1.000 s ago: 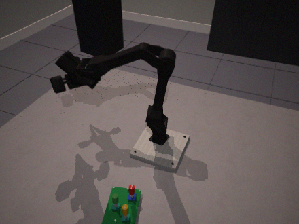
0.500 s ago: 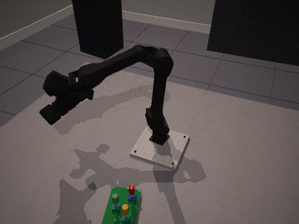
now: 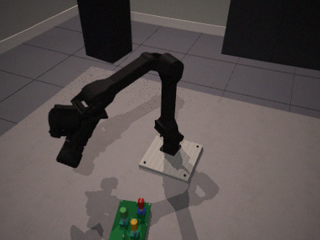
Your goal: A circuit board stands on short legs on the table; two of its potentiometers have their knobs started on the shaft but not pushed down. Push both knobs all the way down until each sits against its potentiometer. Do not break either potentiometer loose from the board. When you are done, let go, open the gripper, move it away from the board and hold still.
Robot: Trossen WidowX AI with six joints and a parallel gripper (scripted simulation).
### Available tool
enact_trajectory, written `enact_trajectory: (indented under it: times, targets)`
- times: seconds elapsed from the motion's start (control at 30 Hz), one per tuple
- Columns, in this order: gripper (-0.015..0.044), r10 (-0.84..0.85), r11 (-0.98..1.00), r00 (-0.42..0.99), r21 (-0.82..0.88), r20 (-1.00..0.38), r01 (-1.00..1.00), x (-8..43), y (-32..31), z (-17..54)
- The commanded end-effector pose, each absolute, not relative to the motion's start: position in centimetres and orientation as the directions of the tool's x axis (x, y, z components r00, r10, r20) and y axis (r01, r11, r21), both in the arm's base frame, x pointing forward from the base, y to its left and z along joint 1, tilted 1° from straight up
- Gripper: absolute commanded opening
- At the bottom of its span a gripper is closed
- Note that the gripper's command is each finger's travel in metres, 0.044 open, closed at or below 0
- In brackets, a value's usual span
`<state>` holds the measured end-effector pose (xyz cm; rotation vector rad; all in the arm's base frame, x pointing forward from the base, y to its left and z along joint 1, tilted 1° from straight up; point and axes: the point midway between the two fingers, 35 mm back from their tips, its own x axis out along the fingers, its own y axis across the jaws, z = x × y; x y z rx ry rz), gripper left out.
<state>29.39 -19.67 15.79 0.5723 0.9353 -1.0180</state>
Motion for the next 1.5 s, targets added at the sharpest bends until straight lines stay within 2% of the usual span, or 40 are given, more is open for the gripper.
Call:
enact_trajectory:
  times: [0.0, 0.33, 0.73, 1.47]
  targets:
    - [0.0000, -0.387, 0.516, 0.228, -0.005, -0.893, 0.857, 30.8, -16.5, 15.6]
    - [0.0000, -0.184, 0.735, 0.204, 0.003, -0.962, 0.678, 32.3, -6.3, 15.1]
    - [0.0000, -0.001, 0.909, 0.052, 0.021, -0.999, 0.417, 29.8, 5.5, 15.4]
    - [0.0000, 0.006, 0.915, 0.041, 0.022, -0.999, 0.402, 29.7, 6.1, 12.9]
